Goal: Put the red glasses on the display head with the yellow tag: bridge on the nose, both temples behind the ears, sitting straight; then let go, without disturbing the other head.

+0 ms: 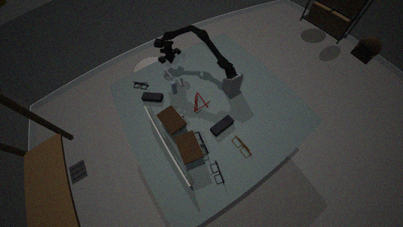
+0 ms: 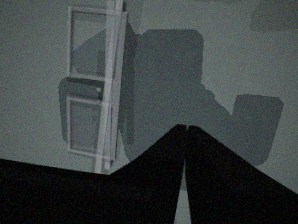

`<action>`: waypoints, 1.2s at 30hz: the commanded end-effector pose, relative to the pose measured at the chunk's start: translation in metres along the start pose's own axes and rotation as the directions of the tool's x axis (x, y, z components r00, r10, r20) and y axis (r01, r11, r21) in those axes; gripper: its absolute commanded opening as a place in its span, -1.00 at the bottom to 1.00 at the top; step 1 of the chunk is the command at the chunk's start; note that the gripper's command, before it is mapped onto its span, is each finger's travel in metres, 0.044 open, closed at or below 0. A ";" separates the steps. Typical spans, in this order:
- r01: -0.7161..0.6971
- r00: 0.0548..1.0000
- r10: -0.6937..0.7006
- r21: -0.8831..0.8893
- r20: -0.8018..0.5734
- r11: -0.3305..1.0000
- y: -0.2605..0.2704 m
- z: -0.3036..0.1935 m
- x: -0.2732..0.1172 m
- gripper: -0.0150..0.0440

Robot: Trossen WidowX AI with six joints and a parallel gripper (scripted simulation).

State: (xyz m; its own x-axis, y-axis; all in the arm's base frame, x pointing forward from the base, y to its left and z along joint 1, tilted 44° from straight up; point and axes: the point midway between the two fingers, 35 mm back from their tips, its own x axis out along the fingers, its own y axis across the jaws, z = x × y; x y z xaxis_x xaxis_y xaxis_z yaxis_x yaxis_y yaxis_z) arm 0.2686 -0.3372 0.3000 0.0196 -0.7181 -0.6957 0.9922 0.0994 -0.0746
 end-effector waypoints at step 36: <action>-0.022 0.999 -0.011 -0.712 -0.043 0.701 0.145 -0.213 -0.056 -0.49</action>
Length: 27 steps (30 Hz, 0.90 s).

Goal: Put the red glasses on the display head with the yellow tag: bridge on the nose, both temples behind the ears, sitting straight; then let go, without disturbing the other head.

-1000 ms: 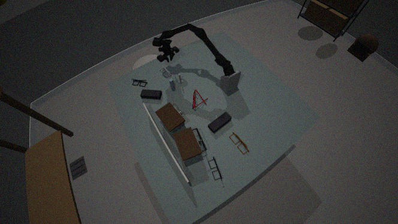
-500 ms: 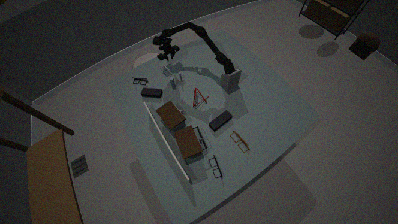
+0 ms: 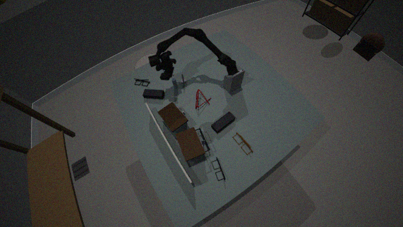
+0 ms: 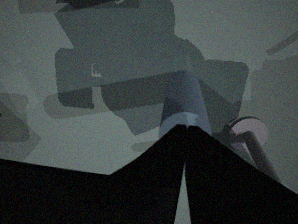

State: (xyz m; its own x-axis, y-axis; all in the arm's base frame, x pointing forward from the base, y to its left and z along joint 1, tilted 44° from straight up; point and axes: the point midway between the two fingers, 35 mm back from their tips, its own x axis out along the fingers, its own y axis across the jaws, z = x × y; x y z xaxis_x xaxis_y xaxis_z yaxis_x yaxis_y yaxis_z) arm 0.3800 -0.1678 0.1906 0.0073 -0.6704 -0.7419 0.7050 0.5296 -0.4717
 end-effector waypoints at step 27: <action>0.024 1.000 -0.022 -0.137 0.017 0.990 0.030 -0.020 0.020 -0.49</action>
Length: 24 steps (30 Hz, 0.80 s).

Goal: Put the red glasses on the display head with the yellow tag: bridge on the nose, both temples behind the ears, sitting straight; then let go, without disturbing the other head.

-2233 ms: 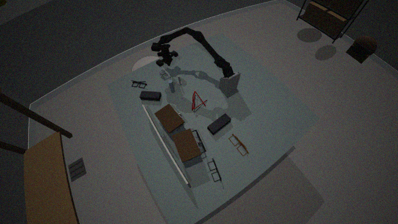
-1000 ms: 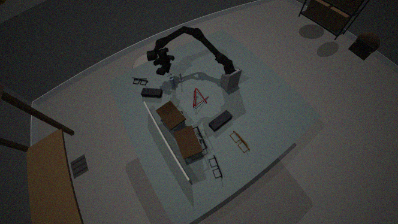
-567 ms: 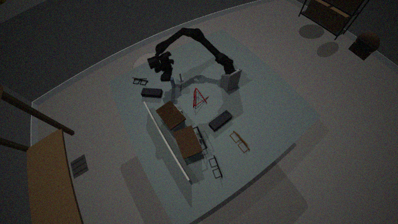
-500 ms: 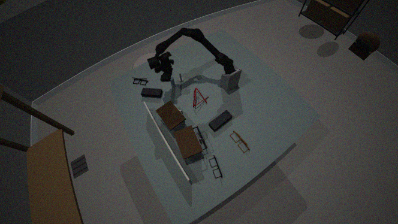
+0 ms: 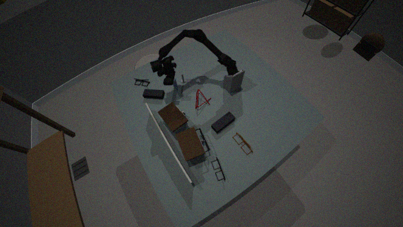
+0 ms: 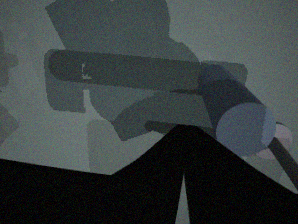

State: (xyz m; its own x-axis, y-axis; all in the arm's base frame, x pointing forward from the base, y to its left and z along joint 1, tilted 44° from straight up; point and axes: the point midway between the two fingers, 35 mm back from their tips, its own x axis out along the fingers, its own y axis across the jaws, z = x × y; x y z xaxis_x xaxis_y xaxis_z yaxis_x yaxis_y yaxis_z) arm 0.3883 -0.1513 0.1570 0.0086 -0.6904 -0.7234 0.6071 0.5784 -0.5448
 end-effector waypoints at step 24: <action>0.005 1.000 -0.005 -0.008 -0.002 1.000 -0.003 -0.002 0.034 -0.49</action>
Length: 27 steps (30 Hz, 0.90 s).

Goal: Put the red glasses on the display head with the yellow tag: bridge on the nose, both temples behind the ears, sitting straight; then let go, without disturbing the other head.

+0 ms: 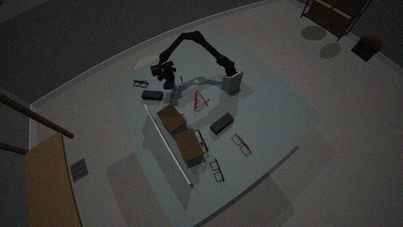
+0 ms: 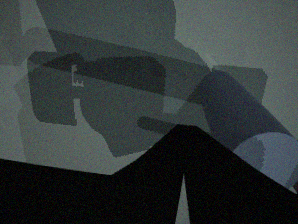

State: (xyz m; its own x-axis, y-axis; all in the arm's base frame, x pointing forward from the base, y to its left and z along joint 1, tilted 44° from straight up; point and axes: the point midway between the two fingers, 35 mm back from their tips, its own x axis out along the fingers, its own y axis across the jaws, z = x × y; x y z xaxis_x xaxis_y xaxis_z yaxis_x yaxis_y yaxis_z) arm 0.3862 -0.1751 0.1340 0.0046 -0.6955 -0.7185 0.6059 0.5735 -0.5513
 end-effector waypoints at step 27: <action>-0.003 1.000 0.003 -0.006 -0.003 1.000 -0.028 0.000 0.001 -0.49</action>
State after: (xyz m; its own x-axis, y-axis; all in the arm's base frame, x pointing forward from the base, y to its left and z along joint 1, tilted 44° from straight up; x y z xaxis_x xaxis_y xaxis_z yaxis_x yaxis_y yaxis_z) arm 0.3716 -0.1905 0.1473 0.0032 -0.6954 -0.7186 0.6040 0.5740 -0.5528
